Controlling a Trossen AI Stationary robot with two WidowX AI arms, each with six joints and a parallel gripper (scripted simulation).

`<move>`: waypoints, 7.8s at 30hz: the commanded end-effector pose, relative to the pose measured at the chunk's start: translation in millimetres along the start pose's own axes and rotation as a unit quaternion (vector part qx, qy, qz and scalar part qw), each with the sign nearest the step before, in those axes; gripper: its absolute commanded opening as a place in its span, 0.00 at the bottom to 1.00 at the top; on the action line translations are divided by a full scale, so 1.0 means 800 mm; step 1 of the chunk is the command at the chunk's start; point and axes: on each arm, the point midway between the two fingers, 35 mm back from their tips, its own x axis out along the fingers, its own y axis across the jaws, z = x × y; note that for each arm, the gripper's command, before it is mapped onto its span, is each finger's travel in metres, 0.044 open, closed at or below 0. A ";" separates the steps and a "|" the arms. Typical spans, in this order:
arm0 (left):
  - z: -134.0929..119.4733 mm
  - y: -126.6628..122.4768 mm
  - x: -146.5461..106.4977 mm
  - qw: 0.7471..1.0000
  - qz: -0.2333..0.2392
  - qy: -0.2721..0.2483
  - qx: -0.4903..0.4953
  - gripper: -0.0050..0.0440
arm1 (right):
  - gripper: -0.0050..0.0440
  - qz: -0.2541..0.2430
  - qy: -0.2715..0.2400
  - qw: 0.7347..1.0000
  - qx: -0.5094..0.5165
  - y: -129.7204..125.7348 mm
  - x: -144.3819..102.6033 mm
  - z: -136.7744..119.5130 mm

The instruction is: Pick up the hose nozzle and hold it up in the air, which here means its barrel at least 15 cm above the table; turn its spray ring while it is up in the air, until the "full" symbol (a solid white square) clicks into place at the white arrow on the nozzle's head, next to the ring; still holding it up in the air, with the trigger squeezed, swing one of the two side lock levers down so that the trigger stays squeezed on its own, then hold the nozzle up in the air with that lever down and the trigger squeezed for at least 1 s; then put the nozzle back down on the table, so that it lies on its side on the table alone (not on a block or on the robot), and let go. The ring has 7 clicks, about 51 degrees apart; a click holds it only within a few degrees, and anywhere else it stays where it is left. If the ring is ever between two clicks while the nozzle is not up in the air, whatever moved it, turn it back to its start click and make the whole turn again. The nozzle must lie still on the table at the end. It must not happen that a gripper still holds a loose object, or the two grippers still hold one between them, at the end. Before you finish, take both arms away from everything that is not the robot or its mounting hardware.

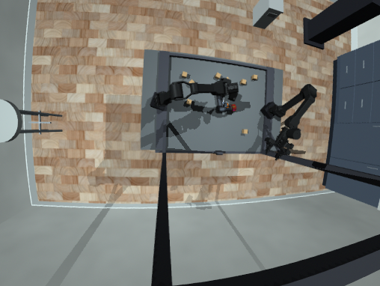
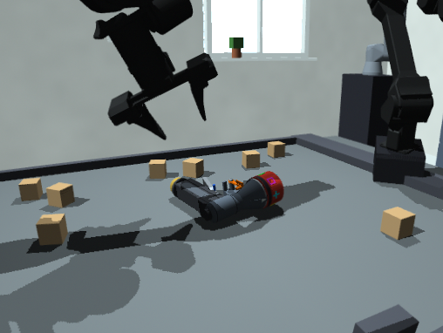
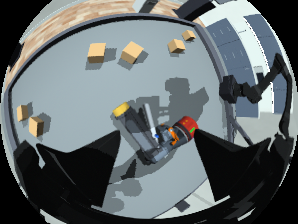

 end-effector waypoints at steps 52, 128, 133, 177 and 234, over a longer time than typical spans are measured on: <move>-0.030 0.008 0.108 0.949 0.177 0.060 -0.255 0.86 | 0.94 -0.001 -0.011 1.000 0.000 0.000 -0.001 0.011; -0.036 0.016 0.134 0.948 0.176 0.059 -0.257 0.45 | 0.94 -0.001 -0.011 1.000 0.000 0.000 -0.001 0.011; -0.035 0.014 0.135 0.960 0.170 0.074 -0.209 0.45 | 0.94 -0.001 -0.011 1.000 0.000 0.000 -0.001 0.011; -0.029 0.003 0.138 0.979 0.133 0.147 0.044 0.45 | 0.94 -0.001 -0.011 1.000 0.000 0.000 -0.001 0.011; -0.025 0.000 0.139 0.909 0.075 0.218 0.348 0.45 | 0.94 -0.001 -0.011 1.000 0.000 0.000 -0.001 0.011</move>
